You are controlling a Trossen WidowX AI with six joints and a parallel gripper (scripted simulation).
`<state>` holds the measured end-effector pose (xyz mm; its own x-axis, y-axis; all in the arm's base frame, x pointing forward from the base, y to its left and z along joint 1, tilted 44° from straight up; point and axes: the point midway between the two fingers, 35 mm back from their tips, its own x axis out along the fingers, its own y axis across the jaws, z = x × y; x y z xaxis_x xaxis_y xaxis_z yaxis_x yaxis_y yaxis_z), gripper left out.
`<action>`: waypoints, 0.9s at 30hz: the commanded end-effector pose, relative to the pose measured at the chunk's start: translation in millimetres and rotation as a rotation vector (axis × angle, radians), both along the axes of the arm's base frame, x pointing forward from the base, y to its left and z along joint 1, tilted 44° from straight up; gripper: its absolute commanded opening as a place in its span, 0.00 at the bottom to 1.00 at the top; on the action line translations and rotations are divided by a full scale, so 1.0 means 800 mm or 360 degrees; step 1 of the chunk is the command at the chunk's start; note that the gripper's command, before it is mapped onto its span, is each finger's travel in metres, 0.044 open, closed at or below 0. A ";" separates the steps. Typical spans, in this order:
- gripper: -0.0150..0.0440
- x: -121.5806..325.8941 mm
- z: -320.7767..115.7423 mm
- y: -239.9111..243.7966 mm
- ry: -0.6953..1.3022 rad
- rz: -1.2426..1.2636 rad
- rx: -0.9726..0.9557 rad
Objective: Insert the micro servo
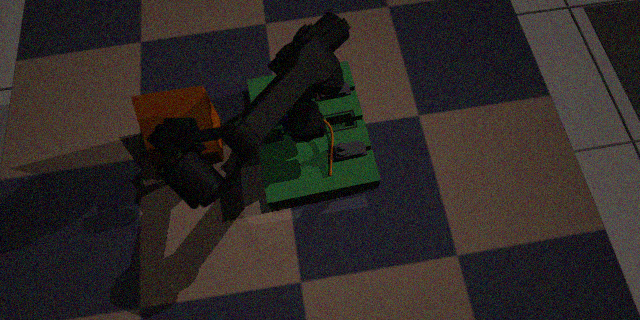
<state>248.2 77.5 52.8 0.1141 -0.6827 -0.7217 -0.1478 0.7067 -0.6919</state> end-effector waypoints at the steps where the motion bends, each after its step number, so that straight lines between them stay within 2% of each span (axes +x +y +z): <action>1: 0.25 0.023 0.002 0.005 -0.0011 0.0012 -0.0001; 20: 0.25 0.111 0.002 0.022 -0.0018 0.0012 0.0000; 27: 0.25 0.117 0.001 0.022 -0.0019 0.0012 0.0000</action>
